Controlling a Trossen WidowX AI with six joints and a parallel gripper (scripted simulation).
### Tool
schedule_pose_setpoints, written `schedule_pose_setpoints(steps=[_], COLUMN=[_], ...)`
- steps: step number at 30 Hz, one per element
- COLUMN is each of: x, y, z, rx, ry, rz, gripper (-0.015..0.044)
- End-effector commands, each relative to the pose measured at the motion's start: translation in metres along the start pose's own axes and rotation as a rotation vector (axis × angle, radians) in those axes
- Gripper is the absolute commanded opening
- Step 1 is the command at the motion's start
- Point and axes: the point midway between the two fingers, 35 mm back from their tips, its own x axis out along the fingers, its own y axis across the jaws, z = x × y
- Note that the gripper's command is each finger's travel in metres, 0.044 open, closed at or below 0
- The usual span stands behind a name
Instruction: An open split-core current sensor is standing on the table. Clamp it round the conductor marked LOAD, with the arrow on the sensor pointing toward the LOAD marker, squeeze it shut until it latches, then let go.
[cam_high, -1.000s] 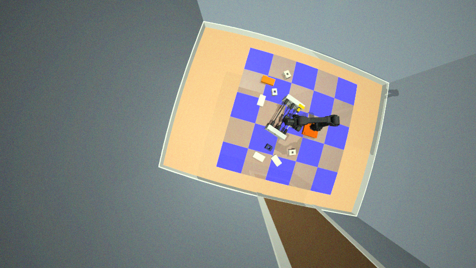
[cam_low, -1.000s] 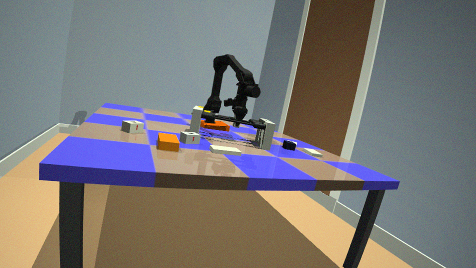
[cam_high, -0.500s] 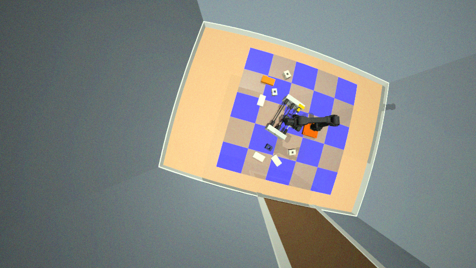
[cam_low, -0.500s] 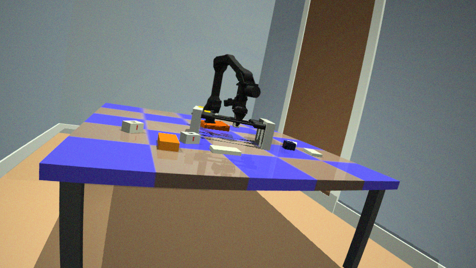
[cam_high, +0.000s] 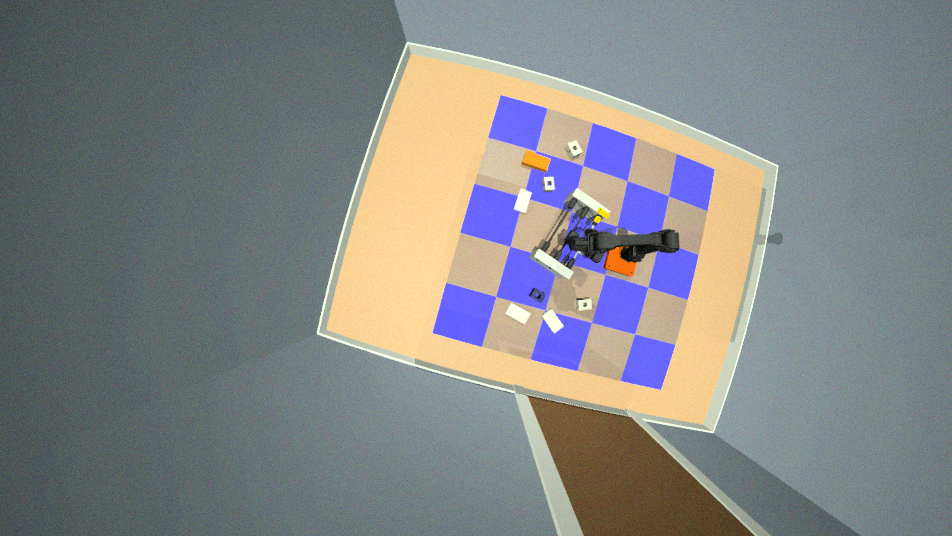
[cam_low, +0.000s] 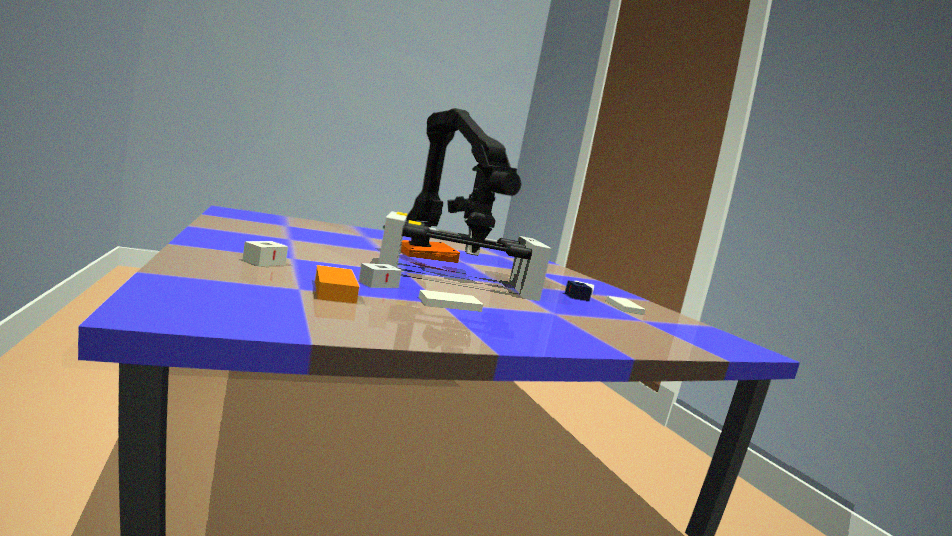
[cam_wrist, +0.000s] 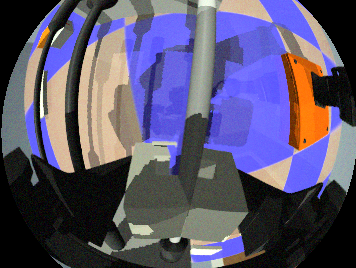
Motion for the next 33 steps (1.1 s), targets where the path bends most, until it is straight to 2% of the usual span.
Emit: schedule_pose_setpoints(steps=[1,33], x=[0.0,-0.013], y=[0.0,0.0], z=[0.0,0.0], rx=[0.0,-0.004], ry=[0.0,-0.003], rz=[0.0,-0.001], gripper=[0.0,0.0])
